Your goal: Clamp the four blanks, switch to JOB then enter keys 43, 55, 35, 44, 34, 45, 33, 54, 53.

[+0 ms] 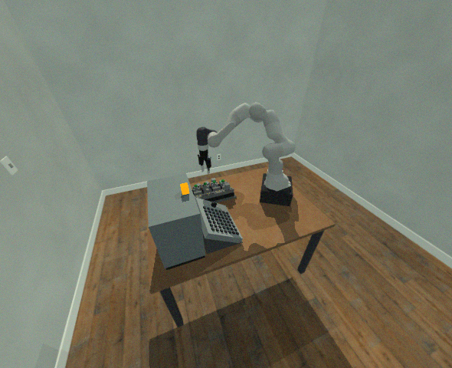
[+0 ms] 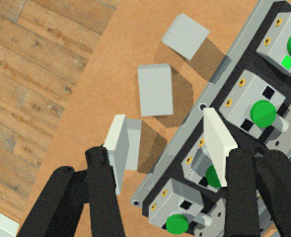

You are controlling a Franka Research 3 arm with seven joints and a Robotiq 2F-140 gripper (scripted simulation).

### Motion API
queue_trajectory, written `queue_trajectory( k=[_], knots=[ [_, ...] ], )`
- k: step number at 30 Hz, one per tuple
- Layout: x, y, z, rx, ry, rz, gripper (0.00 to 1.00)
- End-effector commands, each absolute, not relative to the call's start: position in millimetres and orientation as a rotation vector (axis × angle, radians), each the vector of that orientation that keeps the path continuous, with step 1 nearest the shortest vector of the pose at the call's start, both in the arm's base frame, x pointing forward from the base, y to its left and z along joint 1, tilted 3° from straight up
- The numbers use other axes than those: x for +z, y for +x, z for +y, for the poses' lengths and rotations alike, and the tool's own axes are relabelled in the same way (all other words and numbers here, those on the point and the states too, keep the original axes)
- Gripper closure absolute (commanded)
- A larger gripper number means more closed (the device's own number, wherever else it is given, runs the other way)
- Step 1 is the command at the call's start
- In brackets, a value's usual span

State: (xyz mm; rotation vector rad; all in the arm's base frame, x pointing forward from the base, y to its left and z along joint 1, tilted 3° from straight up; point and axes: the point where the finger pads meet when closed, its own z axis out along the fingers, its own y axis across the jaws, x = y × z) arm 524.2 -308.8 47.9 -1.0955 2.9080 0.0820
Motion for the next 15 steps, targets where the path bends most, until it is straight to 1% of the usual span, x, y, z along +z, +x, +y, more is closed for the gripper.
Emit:
queue_trajectory(
  k=[1,15],
  knots=[
    [29,530,-310,0.063,-1.065,2.908,0.6],
    [-32,532,-306,0.063,-1.065,2.908,0.6]
  ],
)
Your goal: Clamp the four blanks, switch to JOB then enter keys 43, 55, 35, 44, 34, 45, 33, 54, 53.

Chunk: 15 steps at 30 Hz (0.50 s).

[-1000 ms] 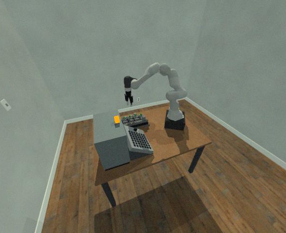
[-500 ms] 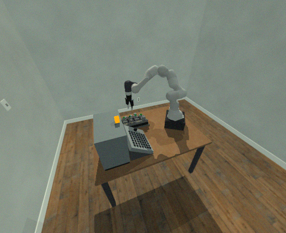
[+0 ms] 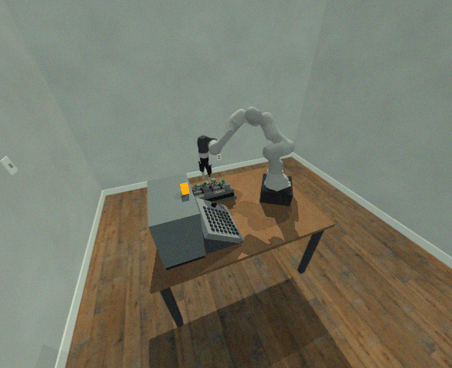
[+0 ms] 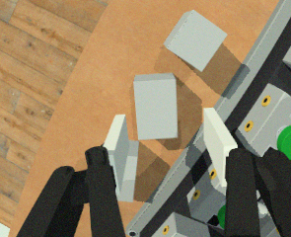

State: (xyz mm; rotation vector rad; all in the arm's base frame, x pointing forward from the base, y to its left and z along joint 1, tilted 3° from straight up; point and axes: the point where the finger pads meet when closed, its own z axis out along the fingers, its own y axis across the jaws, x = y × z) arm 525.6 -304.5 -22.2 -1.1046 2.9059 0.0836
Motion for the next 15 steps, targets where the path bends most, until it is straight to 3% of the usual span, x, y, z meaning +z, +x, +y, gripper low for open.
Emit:
queue_trajectory(
  k=[1,15],
  knots=[
    [-36,532,-306,0.063,-1.065,2.908,0.6],
    [-65,533,-305,0.063,-1.065,2.908,0.6]
  ],
)
